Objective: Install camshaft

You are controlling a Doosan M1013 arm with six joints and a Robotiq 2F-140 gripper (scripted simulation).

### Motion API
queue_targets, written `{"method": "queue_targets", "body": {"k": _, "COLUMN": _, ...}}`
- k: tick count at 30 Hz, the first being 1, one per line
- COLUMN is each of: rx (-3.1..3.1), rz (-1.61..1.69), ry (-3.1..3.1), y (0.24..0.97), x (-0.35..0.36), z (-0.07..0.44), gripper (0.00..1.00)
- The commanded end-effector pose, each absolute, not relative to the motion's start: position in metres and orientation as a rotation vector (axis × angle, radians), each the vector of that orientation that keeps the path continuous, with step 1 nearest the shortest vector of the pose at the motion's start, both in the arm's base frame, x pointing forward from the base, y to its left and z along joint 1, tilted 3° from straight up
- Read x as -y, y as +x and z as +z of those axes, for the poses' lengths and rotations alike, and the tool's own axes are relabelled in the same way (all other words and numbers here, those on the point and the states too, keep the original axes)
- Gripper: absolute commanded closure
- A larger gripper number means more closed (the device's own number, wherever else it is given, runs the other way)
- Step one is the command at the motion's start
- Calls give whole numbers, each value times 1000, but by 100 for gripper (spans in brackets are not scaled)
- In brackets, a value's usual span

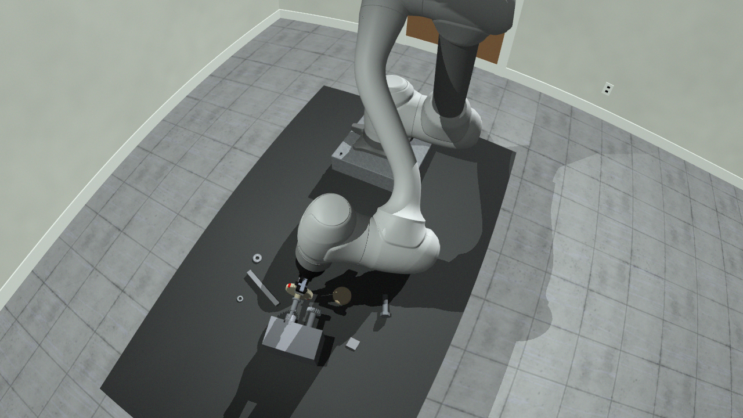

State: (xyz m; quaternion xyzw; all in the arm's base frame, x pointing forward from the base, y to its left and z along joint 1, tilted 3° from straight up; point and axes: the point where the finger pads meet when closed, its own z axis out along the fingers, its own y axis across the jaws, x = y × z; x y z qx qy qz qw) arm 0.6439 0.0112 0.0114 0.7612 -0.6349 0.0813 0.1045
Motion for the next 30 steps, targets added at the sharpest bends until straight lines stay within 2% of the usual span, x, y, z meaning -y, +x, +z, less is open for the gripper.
{"method": "queue_targets", "body": {"k": 1, "rx": 1872, "rz": 240, "ry": 2244, "y": 644, "x": -11, "z": 11, "gripper": 95}}
{"method": "queue_targets", "body": {"k": 30, "rx": 1872, "rz": 240, "ry": 2244, "y": 655, "x": -13, "z": 11, "gripper": 95}}
